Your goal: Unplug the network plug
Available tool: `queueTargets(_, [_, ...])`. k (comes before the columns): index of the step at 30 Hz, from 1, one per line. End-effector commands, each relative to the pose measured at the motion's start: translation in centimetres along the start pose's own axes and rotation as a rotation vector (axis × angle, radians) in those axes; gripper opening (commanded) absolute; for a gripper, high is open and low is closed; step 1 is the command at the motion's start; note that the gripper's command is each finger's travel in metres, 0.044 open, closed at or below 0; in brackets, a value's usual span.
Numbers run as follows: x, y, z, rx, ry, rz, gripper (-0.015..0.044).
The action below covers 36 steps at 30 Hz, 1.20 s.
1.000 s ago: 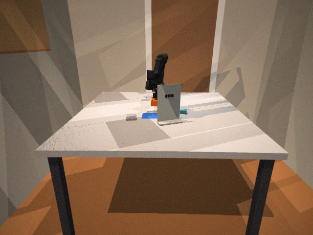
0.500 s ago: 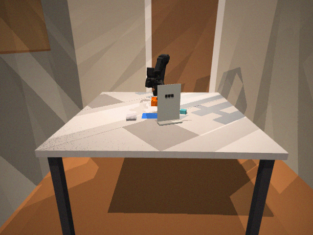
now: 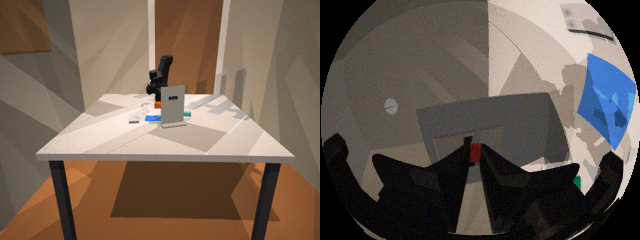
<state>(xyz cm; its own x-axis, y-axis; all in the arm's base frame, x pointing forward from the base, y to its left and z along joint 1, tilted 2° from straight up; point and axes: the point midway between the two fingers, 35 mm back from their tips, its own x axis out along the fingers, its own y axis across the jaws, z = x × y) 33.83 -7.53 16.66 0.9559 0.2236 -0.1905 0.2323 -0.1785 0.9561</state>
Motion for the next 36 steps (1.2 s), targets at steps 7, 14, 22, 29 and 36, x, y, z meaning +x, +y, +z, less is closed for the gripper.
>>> queueTargets(7, [0.5,-2.5,2.3,0.080,-0.172,-0.155,0.0000])
queueTargets(14, [0.2,-4.8,3.5,0.122,-0.297,-0.289,0.0000])
queueTargets(22, [-1.0,-7.3,4.6,0.141,-0.434,-0.456,0.0000])
queueTargets(29, [-2.7,-9.3,5.2,0.136,-0.548,-0.614,0.0000])
queueTargets(36, [-3.1,-9.7,5.3,0.133,-0.572,-0.648,0.0000])
